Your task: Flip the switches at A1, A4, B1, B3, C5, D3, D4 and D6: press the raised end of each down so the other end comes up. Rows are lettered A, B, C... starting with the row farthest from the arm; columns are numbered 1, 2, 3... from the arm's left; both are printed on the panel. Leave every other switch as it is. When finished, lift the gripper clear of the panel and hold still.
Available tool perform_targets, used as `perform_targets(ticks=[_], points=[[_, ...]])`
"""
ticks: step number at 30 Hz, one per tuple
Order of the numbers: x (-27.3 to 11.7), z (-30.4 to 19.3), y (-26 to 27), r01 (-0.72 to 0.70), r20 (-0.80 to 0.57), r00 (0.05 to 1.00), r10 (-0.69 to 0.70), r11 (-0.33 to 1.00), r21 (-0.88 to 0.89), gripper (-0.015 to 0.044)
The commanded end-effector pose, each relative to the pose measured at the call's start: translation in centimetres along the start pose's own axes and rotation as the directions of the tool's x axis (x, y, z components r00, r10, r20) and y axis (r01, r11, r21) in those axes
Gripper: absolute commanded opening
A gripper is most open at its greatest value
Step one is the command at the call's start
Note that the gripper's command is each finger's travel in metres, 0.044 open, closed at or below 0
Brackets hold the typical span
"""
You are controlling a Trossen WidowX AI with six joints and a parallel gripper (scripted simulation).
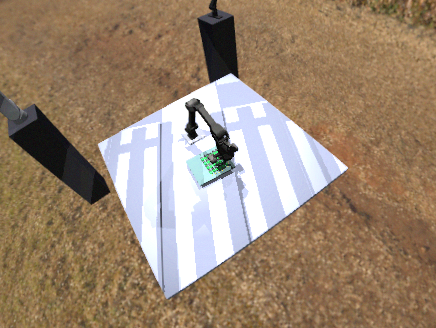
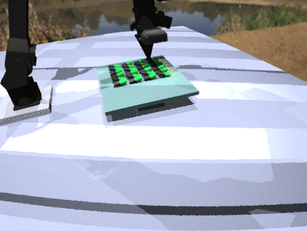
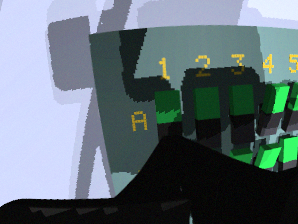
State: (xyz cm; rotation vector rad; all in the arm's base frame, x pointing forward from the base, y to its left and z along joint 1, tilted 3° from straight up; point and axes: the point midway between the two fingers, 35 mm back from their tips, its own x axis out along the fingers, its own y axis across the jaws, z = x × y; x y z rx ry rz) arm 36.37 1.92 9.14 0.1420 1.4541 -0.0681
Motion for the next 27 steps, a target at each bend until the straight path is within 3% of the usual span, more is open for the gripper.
perform_targets(ticks=[1, 27], points=[[0.12, 0.01, -0.07, 0.004, 0.0, 1.0, -0.004, 1.0, 0.006, 0.0], [0.47, -0.01, -0.07, 0.004, 0.0, 1.0, -0.004, 1.0, 0.006, 0.0]])
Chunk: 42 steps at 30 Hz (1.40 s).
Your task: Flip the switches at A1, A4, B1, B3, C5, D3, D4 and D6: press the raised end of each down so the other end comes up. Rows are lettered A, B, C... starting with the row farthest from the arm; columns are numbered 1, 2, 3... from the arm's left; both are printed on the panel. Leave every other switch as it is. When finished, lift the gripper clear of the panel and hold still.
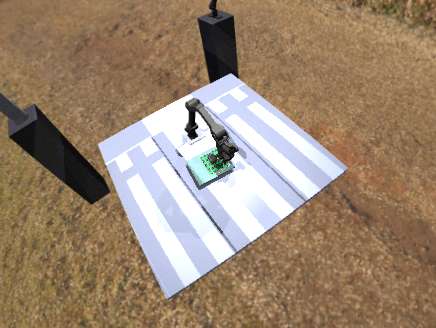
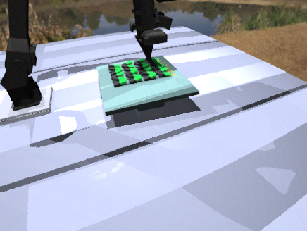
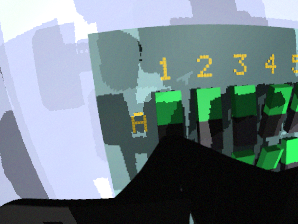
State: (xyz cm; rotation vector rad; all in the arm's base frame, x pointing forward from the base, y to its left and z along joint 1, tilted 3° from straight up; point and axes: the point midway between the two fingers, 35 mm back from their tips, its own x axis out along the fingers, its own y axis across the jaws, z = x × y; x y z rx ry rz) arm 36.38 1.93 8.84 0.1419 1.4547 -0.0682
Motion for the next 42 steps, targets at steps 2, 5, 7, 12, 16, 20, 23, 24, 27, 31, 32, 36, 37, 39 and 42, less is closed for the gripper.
perform_targets(ticks=[2, 5, 7, 12, 16, 20, 23, 24, 27, 31, 32, 36, 37, 39, 42], points=[[0.2, 0.0, -0.1, 0.004, 0.001, 1.0, -0.004, 1.0, 0.006, 0.0], [0.2, 0.0, -0.1, 0.004, 0.001, 1.0, -0.004, 1.0, 0.006, 0.0], [0.3, 0.0, -0.1, 0.004, 0.001, 1.0, -0.004, 1.0, 0.006, 0.0], [0.3, 0.0, -0.1, 0.004, 0.001, 1.0, -0.004, 1.0, 0.006, 0.0], [0.0, 0.1, 0.0, 0.0, 0.0, 1.0, 0.0, 1.0, 0.0, 0.0], [-4.3, 0.4, 0.0, 0.003, -0.017, 1.0, -0.003, 1.0, 0.004, 0.0], [-6.2, 0.3, 0.0, 0.005, -0.025, 1.0, -0.004, 1.0, 0.006, 0.0], [-6.2, 0.3, 0.0, 0.005, -0.025, 1.0, -0.004, 1.0, 0.006, 0.0], [-6.2, 0.7, -1.1, 0.006, -0.025, 1.0, -0.006, 1.0, 0.006, 0.0], [-6.2, 2.0, -6.4, 0.011, -0.023, 1.0, -0.011, 1.0, 0.006, 0.0], [-6.2, 2.1, -6.7, 0.011, -0.023, 1.0, -0.011, 1.0, 0.006, 0.0], [-6.2, 2.1, -6.7, 0.011, -0.023, 1.0, -0.011, 1.0, 0.006, 0.0], [-6.2, 2.1, -6.7, 0.011, -0.023, 1.0, -0.011, 1.0, 0.006, 0.0], [-5.1, 2.1, -6.7, 0.011, -0.032, 0.999, -0.011, 1.0, 0.006, 0.0], [-2.7, 2.1, -6.8, 0.011, -0.049, 0.999, -0.011, 1.0, 0.006, 0.0]])
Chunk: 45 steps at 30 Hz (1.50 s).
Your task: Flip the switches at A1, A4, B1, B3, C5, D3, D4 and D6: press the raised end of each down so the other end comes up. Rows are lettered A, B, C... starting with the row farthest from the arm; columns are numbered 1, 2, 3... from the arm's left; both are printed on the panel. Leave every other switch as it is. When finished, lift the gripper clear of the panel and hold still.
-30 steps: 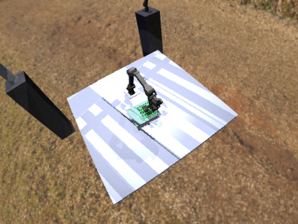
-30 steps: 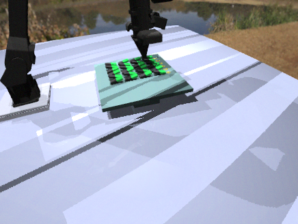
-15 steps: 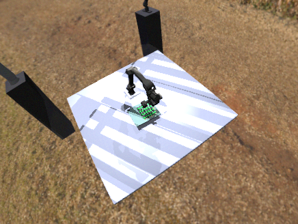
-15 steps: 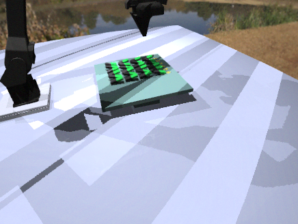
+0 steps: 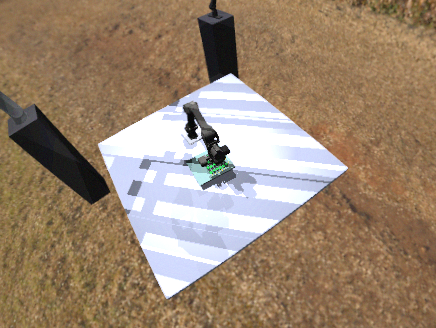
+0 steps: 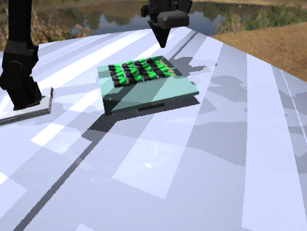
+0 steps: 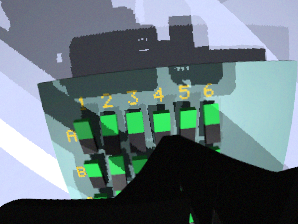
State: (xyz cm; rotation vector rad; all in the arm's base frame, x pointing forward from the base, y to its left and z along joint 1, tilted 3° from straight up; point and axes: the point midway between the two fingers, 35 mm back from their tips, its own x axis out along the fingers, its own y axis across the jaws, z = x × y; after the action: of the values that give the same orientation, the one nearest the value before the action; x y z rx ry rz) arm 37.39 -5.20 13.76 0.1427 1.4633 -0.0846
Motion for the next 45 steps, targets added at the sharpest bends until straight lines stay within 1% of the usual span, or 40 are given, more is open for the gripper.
perform_targets(ticks=[1, 5, 8, 21, 45], points=[[2.3, -0.4, -0.1, 0.0, -0.041, 0.999, 0.0, 1.0, -0.005, 0.0], [2.3, -0.4, -0.1, 0.0, -0.041, 0.999, 0.0, 1.0, -0.005, 0.0], [3.2, -0.4, -0.1, 0.0, -0.041, 0.999, 0.0, 1.0, -0.005, 0.0], [4.7, -0.4, -0.1, 0.0, -0.041, 0.999, 0.0, 1.0, -0.005, 0.0], [4.7, -0.4, -0.1, 0.0, -0.041, 0.999, 0.0, 1.0, -0.005, 0.0]])
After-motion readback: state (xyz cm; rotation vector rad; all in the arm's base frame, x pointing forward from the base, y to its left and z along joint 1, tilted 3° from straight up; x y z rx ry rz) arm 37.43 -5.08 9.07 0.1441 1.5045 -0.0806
